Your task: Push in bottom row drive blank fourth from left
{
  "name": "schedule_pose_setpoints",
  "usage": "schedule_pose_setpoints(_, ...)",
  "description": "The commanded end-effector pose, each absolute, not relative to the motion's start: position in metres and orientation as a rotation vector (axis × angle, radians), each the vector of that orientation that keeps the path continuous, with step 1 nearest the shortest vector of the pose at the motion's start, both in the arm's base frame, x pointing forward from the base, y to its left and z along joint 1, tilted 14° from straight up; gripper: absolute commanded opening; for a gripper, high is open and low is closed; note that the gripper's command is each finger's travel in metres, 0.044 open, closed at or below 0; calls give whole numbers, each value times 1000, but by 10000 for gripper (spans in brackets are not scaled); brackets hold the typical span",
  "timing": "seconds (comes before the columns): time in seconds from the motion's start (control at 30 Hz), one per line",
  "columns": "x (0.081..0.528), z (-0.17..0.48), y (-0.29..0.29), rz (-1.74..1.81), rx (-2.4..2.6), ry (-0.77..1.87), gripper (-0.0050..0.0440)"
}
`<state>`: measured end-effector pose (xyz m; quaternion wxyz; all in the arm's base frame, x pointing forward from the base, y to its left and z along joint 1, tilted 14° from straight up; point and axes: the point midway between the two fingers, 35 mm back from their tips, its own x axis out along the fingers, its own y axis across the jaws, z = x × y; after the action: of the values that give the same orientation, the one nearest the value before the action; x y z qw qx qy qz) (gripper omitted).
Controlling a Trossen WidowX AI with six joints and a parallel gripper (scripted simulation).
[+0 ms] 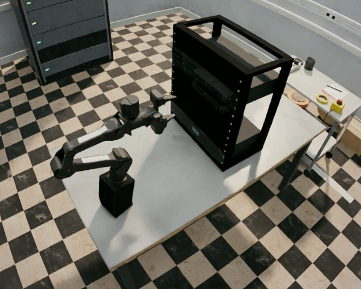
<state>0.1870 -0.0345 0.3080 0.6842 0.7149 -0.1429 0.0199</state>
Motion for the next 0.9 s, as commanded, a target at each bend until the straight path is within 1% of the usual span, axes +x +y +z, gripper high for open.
schedule_pose_setpoints(0.0,189,317,-33,58,1598,-332,440)
schedule_pose_setpoints(0.57,235,323,-23,58,1598,-332,440)
schedule_pose_setpoints(0.87,242,324,-22,58,1598,-332,440)
